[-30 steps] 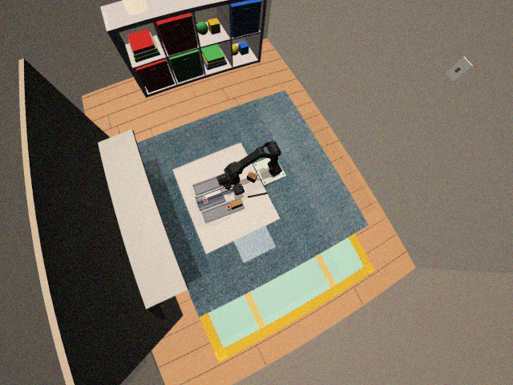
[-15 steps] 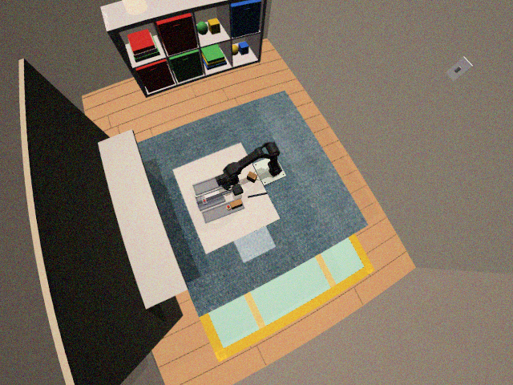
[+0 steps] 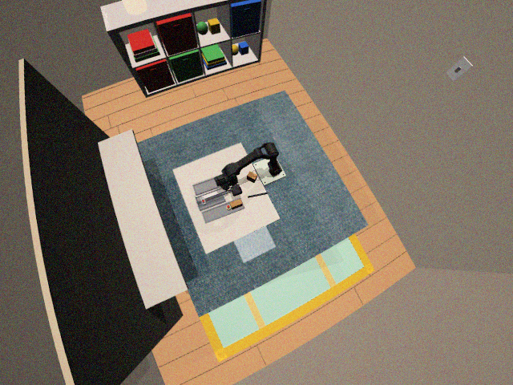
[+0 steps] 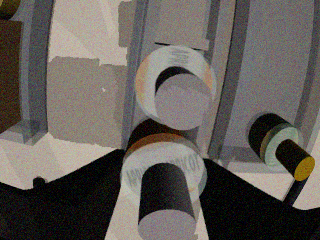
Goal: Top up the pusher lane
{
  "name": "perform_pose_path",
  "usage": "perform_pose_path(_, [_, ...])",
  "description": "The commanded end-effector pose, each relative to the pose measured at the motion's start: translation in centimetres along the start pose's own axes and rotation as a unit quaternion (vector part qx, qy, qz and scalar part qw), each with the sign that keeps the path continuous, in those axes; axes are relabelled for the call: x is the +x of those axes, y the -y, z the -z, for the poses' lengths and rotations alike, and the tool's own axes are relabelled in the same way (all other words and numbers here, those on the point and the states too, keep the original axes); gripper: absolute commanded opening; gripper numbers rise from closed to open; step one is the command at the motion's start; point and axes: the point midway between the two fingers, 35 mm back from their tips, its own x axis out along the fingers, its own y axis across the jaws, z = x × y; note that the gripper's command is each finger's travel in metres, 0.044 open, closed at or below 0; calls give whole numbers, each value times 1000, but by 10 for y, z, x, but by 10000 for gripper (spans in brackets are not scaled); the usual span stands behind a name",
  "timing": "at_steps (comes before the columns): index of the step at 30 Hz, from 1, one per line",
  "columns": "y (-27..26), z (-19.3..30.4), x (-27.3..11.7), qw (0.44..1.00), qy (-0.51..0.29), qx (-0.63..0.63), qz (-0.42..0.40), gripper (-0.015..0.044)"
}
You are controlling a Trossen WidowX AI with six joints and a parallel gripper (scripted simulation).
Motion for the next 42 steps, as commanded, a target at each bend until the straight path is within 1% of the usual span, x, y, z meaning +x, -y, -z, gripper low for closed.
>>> perform_pose_path(1, [2, -10, -2, 1000, 13, 0, 2, 0])
perform_pose_path(42, [2, -16, -5, 1000, 13, 0, 2, 0])
